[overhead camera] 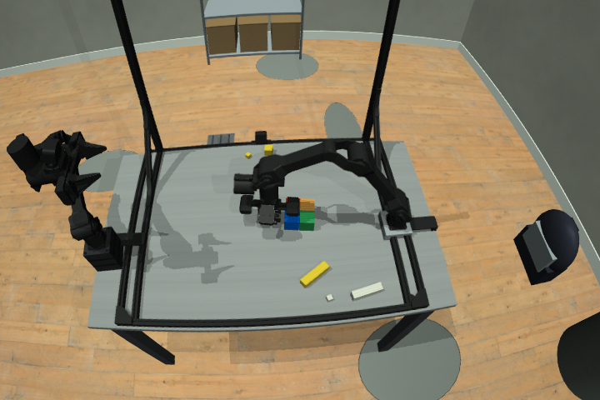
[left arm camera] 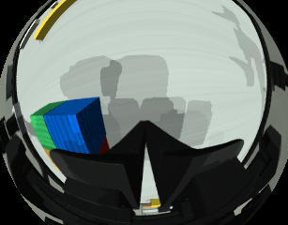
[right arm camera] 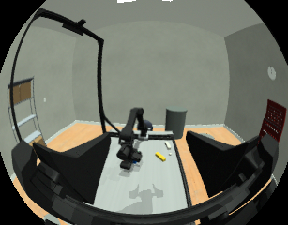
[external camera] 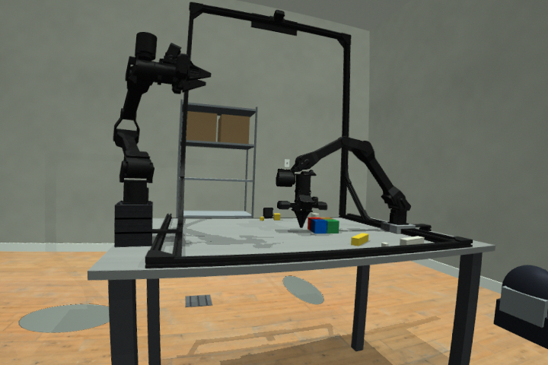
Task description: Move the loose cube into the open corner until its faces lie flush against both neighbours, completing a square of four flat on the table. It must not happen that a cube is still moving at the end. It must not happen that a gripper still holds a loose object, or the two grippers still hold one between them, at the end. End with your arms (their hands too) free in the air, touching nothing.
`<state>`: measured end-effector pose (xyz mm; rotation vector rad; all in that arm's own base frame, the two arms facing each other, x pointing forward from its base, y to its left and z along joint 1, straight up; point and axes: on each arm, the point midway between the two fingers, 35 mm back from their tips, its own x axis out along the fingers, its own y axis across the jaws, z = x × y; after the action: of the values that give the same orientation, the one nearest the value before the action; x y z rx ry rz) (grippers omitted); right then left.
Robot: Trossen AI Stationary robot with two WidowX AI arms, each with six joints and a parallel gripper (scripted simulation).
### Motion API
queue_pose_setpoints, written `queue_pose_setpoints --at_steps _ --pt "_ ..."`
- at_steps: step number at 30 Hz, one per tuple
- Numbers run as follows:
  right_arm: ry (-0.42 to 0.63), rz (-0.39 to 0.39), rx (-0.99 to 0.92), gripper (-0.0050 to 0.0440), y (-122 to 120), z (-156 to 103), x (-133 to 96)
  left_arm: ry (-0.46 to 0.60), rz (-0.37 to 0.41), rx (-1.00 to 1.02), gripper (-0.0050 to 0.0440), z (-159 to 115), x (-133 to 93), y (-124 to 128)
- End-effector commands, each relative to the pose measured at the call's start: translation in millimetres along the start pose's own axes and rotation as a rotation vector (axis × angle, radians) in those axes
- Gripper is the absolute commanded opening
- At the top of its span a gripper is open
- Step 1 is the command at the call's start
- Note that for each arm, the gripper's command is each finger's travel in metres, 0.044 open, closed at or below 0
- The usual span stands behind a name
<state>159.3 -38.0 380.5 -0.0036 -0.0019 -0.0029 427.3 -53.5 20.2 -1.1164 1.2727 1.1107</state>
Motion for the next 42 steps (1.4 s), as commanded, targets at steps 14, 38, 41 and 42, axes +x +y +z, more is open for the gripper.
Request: queue_pose_setpoints --at_steps 14,38,41,42 --pt "0.001 0.003 0.004 0.0400 0.4 -0.3 -0.1 -0.006 0.000 -0.005 0.0000 0.7 -1.0 5.2" --pt "0.001 0.003 0.004 0.0400 0.4 -0.3 -0.1 -0.006 0.000 -0.005 0.0000 0.7 -1.0 9.8" --pt "0.001 0.003 0.004 0.0400 0.4 -0.3 -0.1 -0.006 0.000 -0.005 0.0000 0.7 -1.0 10.7" --pt "0.001 0.003 0.004 0.0400 0.4 -0.3 -0.1 -0.006 0.000 -0.005 0.0000 0.7 -1.0 11.0"
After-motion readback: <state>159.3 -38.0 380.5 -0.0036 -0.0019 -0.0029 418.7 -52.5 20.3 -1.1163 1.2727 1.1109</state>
